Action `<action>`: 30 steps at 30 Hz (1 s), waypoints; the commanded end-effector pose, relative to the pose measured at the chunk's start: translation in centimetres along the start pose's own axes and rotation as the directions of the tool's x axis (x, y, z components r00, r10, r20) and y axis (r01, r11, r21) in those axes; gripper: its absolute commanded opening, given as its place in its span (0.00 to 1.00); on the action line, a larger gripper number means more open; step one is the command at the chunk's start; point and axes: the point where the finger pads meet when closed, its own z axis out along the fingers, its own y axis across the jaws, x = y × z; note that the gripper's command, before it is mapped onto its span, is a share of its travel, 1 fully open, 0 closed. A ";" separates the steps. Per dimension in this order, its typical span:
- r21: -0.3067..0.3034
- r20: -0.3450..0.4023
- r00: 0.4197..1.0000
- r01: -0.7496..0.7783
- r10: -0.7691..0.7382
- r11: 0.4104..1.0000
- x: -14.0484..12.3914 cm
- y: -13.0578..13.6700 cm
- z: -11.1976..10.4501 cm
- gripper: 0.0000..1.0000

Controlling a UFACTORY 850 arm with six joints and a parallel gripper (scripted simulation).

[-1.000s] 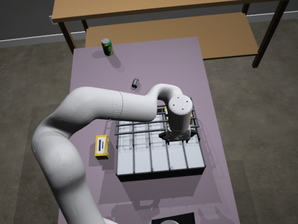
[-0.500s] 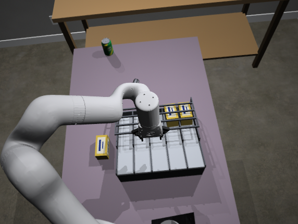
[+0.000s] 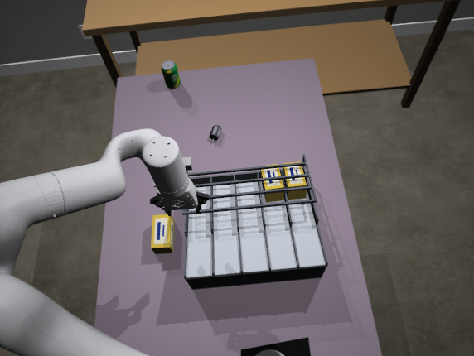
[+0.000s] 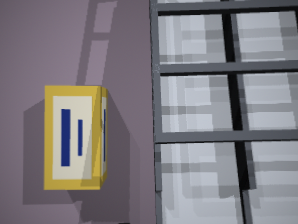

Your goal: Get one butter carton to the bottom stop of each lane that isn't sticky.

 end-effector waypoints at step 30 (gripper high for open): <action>-0.002 -0.003 1.000 0.000 0.000 1.000 3.3 -12.0 1.5 0.90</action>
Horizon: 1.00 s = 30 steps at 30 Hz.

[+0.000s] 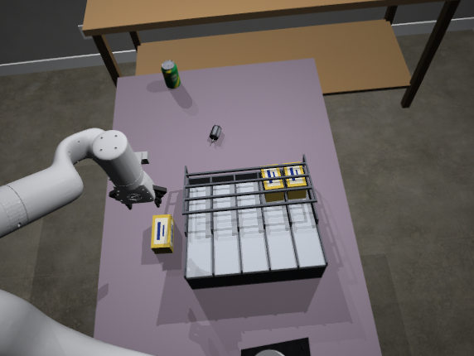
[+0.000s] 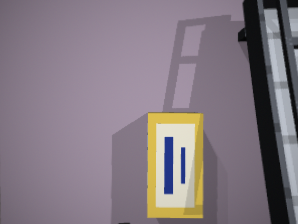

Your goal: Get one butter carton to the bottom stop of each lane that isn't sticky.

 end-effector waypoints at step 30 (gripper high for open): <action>-0.001 0.000 1.000 0.000 0.000 1.000 0.0 0.0 8.6 0.90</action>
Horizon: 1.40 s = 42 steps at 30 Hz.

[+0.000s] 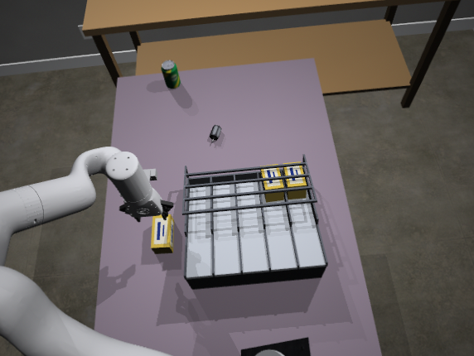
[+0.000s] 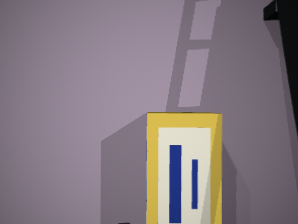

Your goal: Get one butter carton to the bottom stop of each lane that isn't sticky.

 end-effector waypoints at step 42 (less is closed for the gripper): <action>-0.001 -0.001 1.000 0.000 0.000 1.000 0.2 -0.1 11.1 0.90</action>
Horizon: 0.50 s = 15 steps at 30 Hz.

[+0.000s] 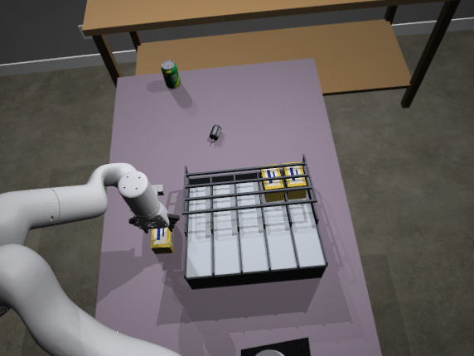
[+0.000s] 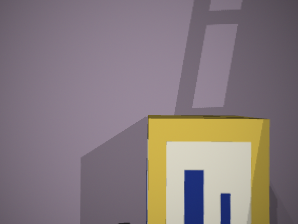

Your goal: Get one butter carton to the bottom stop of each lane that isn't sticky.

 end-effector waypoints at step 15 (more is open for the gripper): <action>0.000 -0.001 1.000 0.000 0.000 1.000 0.1 0.0 2.5 0.90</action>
